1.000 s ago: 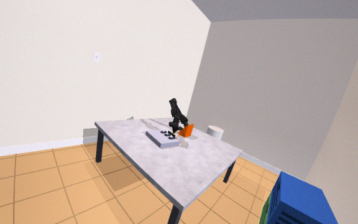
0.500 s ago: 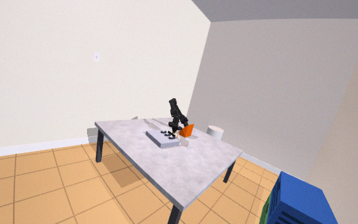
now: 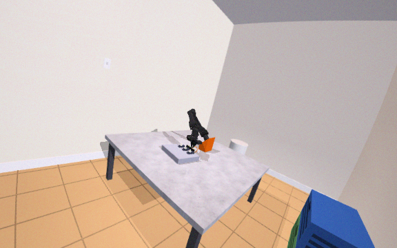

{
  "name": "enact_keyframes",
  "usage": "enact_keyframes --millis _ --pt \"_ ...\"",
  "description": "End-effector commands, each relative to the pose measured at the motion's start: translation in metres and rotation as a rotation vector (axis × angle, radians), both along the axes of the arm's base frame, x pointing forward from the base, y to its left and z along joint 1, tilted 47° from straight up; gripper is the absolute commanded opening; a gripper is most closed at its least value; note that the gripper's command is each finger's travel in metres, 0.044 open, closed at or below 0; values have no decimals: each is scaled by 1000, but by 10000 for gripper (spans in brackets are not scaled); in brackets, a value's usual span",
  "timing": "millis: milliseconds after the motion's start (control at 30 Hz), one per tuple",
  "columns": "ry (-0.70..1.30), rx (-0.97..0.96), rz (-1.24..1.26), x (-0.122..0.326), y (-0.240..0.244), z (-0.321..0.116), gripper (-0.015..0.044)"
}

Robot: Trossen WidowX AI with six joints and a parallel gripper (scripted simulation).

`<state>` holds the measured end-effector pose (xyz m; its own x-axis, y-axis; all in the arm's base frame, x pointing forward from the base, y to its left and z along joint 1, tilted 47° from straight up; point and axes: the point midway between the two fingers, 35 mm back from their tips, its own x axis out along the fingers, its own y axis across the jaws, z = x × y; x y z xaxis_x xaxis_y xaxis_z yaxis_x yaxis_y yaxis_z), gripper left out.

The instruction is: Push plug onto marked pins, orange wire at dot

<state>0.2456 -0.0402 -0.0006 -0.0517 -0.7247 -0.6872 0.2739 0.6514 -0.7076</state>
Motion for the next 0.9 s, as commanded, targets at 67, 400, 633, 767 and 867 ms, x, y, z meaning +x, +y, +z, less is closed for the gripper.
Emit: enact_keyframes --millis 67,400,633,767,867 --pt "-2 -2 3 1 5 4 262" --pt "-1 -1 2 3 43 40 440" --pt "-1 -1 2 3 43 40 440" --pt "-1 -1 2 3 43 40 440" --pt "-1 -1 2 3 43 40 440"
